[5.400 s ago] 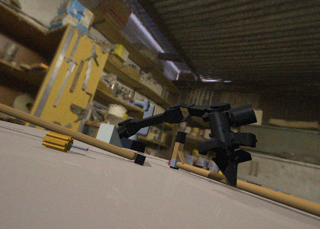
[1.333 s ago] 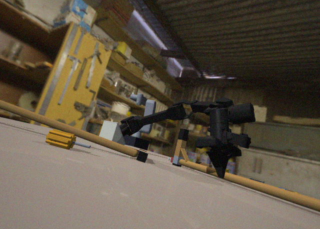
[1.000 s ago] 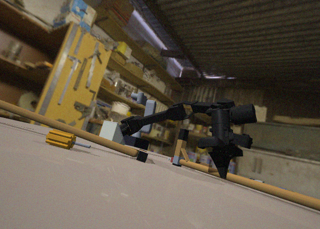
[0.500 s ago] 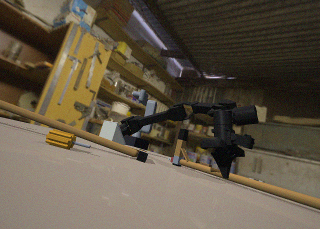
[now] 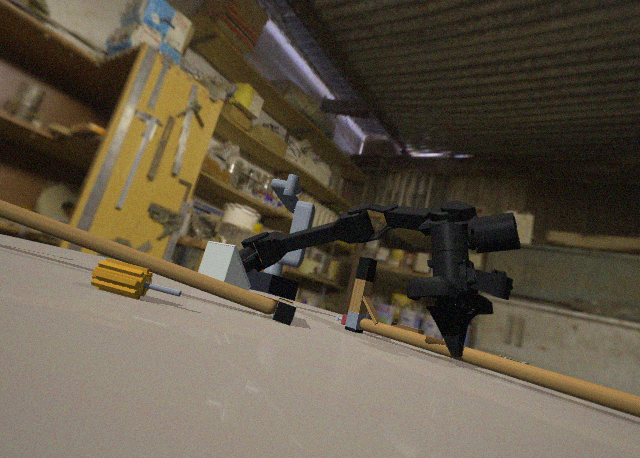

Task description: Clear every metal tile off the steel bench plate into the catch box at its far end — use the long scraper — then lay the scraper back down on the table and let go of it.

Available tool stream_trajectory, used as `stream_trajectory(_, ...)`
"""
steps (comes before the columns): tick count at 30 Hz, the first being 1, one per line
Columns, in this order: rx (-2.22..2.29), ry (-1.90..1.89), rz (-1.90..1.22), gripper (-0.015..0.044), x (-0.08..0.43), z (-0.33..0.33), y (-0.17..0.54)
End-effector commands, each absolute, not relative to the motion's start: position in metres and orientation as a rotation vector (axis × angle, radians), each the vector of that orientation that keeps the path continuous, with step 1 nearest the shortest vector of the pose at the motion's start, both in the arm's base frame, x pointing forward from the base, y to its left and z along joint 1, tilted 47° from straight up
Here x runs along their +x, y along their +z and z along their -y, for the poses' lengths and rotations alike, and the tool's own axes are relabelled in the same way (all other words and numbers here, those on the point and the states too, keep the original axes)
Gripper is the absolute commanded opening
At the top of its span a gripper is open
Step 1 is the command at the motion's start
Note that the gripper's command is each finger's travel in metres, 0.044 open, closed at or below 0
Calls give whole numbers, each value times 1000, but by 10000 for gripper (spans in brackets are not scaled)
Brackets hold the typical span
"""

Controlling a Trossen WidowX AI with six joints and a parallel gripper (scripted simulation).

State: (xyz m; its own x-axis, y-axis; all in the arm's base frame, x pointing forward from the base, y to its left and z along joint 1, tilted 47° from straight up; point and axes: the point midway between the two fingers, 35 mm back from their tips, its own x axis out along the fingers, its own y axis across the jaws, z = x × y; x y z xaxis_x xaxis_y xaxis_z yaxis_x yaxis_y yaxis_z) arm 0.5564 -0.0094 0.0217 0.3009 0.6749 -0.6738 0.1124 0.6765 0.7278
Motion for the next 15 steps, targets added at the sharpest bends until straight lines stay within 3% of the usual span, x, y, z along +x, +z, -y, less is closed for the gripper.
stream_trajectory(1,777,427,-1231,0,556,11,23)
stream_trajectory(15,771,424,-1208,0,551,31,41)
